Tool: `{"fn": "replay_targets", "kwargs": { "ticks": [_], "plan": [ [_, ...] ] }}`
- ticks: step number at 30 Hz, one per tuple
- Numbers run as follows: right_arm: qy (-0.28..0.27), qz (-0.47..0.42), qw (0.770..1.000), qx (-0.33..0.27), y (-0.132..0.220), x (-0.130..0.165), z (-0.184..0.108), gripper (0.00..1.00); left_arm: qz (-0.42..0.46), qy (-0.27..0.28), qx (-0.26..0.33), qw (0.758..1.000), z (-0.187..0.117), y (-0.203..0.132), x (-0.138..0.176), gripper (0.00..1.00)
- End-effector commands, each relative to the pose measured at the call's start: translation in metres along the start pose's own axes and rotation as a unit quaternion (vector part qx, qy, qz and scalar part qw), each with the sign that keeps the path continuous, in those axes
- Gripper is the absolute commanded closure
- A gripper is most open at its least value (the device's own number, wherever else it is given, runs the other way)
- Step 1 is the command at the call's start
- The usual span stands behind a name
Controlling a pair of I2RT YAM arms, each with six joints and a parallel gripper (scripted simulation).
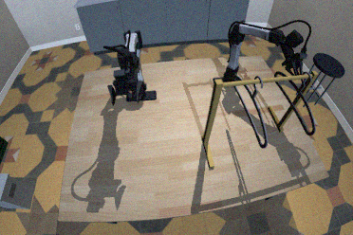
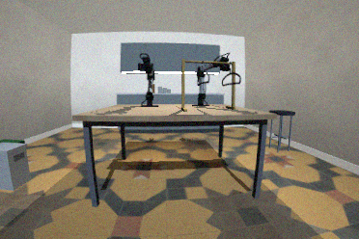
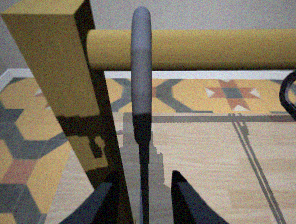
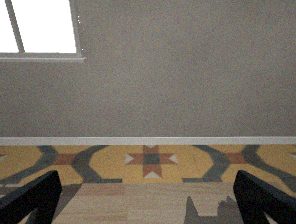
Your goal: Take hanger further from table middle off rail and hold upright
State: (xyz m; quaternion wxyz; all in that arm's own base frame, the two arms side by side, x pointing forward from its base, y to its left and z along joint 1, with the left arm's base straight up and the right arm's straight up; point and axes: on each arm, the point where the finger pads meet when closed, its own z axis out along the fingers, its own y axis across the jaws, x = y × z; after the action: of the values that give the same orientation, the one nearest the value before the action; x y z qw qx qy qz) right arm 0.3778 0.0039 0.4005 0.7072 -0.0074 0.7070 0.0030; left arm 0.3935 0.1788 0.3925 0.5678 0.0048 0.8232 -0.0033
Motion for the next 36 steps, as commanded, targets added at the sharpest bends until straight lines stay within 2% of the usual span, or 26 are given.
{"fn": "replay_targets", "kwargs": {
  "ticks": [1,7,27,29,30,36],
  "plan": [
    [-0.009,-0.001,1.000,0.001,0.000,-0.007,-0.002,0.00,-0.001,-0.008,-0.007,1.000,0.008,0.002,-0.006,0.70],
    [-0.009,-0.001,1.000,0.001,0.000,-0.007,-0.002,0.00,0.006,-0.018,-0.009,1.000,0.015,0.001,-0.015,0.70],
    [-0.009,-0.001,1.000,0.001,0.000,-0.007,-0.002,0.00,0.003,-0.016,-0.008,1.000,0.054,0.003,-0.014,0.70],
    [-0.009,-0.001,1.000,0.001,0.000,-0.007,-0.002,0.00,0.003,-0.016,-0.008,1.000,0.054,0.003,-0.014,0.70],
    [-0.009,-0.001,1.000,0.001,0.000,-0.007,-0.002,0.00,0.012,-0.033,-0.012,0.999,0.041,-0.003,-0.027,0.70],
    [-0.009,-0.001,1.000,0.001,0.000,-0.007,-0.002,0.00,0.006,-0.024,-0.012,1.000,0.044,0.000,-0.021,0.70]
  ]
}}
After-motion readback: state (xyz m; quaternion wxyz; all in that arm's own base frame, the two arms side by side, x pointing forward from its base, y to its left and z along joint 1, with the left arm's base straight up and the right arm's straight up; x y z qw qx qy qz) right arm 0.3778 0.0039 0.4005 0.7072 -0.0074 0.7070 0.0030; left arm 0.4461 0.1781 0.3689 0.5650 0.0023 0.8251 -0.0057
